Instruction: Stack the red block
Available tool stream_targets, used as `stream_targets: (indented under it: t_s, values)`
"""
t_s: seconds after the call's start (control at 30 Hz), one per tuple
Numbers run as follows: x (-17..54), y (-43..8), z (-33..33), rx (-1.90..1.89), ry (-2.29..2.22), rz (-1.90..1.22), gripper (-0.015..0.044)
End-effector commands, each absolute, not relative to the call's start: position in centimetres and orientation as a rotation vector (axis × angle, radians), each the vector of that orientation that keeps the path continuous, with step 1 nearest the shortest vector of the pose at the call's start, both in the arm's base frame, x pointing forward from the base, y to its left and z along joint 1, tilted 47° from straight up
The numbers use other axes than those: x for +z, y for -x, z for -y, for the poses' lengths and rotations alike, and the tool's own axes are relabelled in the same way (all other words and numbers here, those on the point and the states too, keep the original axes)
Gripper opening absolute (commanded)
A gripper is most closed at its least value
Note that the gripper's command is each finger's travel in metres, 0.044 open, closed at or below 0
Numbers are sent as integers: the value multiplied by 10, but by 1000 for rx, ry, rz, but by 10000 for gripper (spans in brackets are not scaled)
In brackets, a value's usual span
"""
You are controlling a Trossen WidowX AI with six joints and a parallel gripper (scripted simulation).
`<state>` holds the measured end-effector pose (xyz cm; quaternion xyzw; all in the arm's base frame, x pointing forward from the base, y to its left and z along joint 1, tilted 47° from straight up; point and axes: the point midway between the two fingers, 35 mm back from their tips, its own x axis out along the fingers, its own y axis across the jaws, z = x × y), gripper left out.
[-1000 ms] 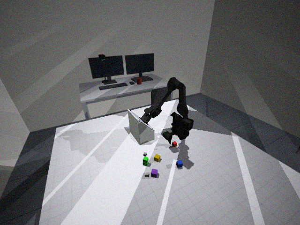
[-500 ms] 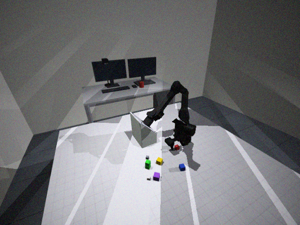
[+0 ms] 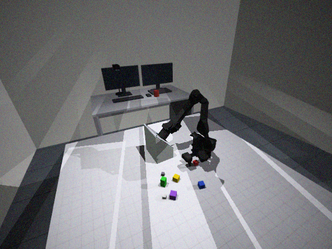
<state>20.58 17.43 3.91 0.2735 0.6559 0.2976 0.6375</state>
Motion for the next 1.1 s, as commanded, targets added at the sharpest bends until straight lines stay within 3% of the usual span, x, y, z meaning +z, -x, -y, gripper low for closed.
stream_targets:
  t_s: [0.0, 0.4, 0.67, 0.77, 1.07]
  values:
    - [38, -205, -174, 675, -624, -1501, 440]
    - [38, -205, -174, 675, -624, -1501, 125]
    - [38, -205, -174, 675, -624, -1501, 72]
    - [41, -205, -171, 674, -623, -1501, 0]
    - [64, -208, -146, 672, -621, -1501, 0]
